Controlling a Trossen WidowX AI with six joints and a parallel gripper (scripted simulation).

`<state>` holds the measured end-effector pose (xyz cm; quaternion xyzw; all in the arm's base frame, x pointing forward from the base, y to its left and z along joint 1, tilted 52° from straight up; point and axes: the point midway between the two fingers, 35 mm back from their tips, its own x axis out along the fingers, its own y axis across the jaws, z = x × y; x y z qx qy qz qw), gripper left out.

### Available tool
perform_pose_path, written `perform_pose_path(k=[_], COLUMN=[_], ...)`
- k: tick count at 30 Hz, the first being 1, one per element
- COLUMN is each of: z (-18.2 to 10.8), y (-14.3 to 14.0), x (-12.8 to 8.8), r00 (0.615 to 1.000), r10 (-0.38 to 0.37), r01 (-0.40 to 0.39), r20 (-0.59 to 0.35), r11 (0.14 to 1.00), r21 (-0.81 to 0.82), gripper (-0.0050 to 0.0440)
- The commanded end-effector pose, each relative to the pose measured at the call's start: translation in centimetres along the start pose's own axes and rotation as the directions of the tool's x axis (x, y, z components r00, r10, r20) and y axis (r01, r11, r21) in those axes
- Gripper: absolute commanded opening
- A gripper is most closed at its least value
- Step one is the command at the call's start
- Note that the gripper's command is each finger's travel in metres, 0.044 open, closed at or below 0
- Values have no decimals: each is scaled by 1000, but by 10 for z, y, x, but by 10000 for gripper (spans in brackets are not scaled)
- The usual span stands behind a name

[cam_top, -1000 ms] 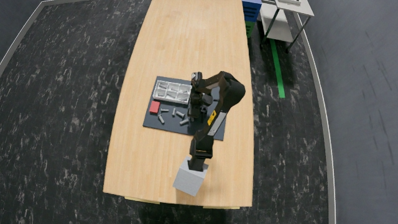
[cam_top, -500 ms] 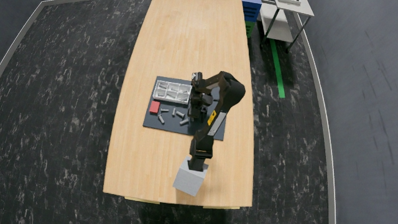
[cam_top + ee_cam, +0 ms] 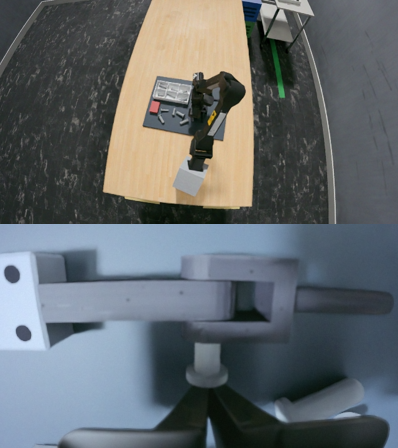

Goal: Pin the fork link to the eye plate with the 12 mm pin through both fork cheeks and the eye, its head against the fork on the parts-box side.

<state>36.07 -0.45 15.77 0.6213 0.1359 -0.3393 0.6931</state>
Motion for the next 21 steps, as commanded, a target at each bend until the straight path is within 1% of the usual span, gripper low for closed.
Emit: perform_pose_path(k=[1, 21], z=[4, 10], y=[6, 5], x=[-6, -6], r00=[1000, 1000], r10=[24, 22], r01=[-24, -22], r20=[-5, -3], r11=[1000, 1000], r21=[9, 9], gripper=[-50, -50])
